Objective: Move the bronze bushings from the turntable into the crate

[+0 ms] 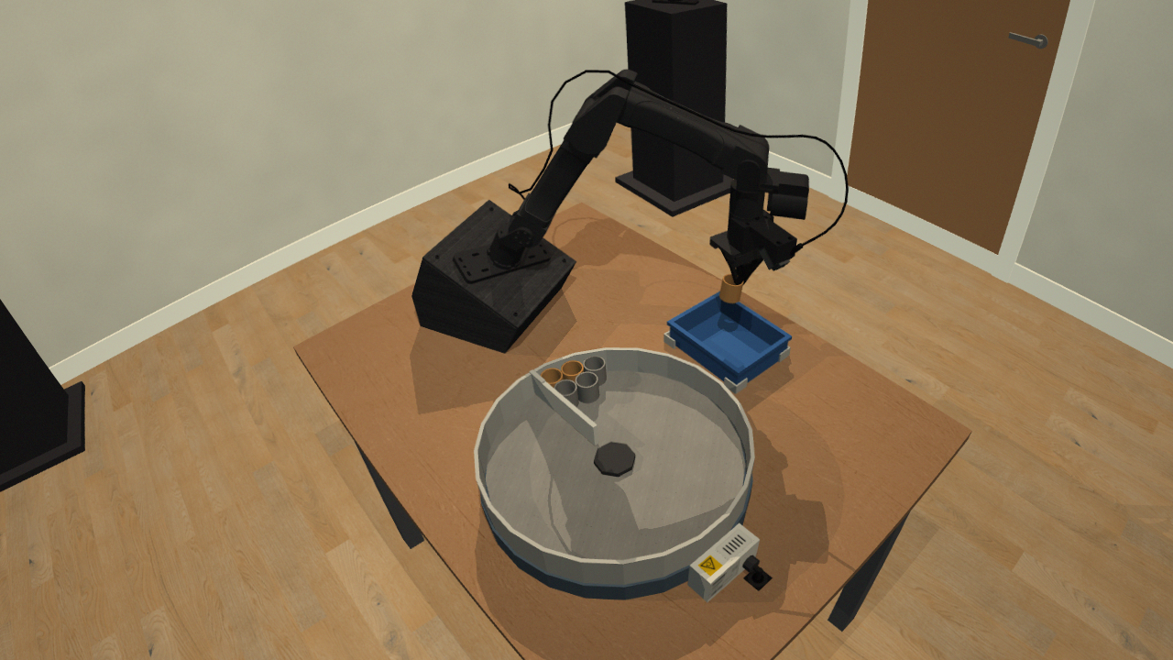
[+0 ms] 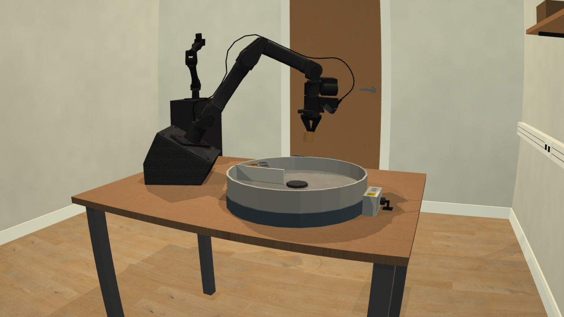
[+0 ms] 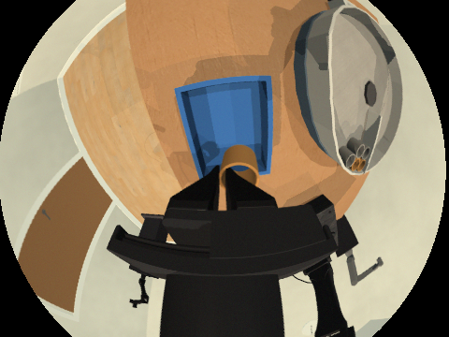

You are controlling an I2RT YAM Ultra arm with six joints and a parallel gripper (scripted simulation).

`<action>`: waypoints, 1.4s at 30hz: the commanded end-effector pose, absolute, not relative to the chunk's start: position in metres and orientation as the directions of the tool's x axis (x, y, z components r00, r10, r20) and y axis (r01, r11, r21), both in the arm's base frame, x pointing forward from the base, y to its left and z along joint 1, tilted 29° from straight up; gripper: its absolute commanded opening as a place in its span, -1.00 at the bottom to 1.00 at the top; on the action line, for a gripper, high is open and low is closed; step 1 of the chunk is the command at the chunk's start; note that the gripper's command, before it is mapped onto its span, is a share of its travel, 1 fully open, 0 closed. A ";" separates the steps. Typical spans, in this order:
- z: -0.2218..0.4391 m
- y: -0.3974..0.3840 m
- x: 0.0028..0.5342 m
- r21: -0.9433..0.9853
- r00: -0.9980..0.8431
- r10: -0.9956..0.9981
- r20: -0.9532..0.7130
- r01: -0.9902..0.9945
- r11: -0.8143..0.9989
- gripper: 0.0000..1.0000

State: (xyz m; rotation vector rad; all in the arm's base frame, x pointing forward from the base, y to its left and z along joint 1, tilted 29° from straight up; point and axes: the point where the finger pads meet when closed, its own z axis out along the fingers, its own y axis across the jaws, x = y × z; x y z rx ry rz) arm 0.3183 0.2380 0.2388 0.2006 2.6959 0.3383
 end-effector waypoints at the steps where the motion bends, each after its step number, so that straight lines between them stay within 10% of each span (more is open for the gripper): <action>1: 0.261 0.238 0.319 0.292 -0.883 0.208 -0.421 0.085 0.953 -1.00; 42: 0.265 0.240 0.318 0.300 -0.879 0.212 -0.427 0.084 0.950 -1.00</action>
